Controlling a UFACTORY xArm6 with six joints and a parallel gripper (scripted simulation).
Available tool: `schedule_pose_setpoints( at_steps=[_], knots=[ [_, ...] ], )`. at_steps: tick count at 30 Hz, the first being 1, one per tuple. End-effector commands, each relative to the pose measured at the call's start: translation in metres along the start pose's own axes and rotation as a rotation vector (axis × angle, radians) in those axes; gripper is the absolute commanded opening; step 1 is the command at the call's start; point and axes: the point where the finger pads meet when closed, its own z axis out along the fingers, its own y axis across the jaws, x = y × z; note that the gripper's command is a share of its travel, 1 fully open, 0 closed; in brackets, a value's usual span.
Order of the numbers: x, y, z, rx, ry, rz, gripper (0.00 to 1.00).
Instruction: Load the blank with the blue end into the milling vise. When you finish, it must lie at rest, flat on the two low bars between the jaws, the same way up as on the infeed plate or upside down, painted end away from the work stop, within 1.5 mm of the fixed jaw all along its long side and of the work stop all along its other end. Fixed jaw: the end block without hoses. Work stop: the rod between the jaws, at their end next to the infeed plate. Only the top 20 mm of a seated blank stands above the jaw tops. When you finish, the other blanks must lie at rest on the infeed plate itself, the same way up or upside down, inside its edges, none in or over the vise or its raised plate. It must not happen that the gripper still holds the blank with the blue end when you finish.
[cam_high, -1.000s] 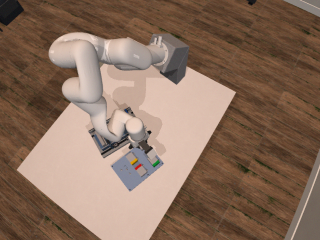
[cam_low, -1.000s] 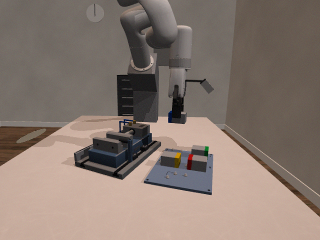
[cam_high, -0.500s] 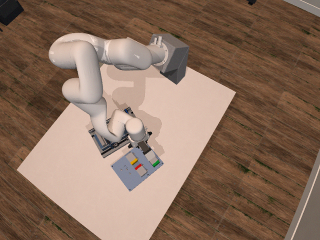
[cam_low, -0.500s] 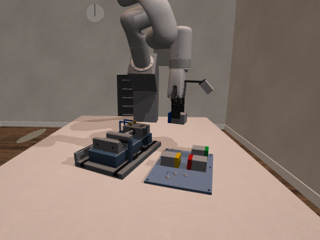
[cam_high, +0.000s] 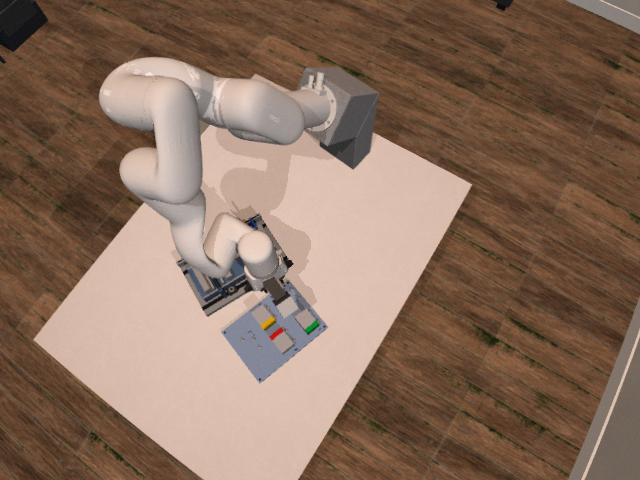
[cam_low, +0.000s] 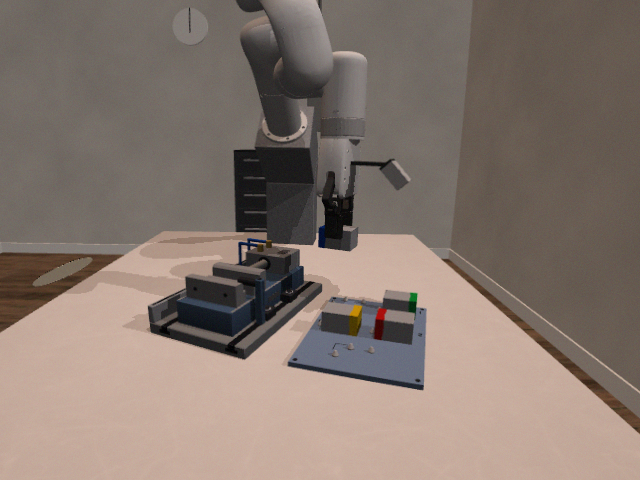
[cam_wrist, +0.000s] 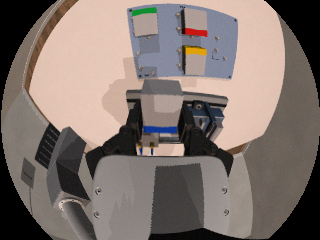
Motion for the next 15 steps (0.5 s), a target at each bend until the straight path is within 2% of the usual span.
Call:
schedule_pose_setpoints(
  at_steps=[1, 7, 15],
  knots=[
    [-0.013, 0.012, 0.0, 0.003, 0.005, 0.0, 0.0],
    [-0.013, 0.012, 0.0, 0.003, 0.005, 0.0, 0.0],
    [-0.044, 0.037, 0.001, 0.002, 0.005, 0.0, 0.0]
  ],
)
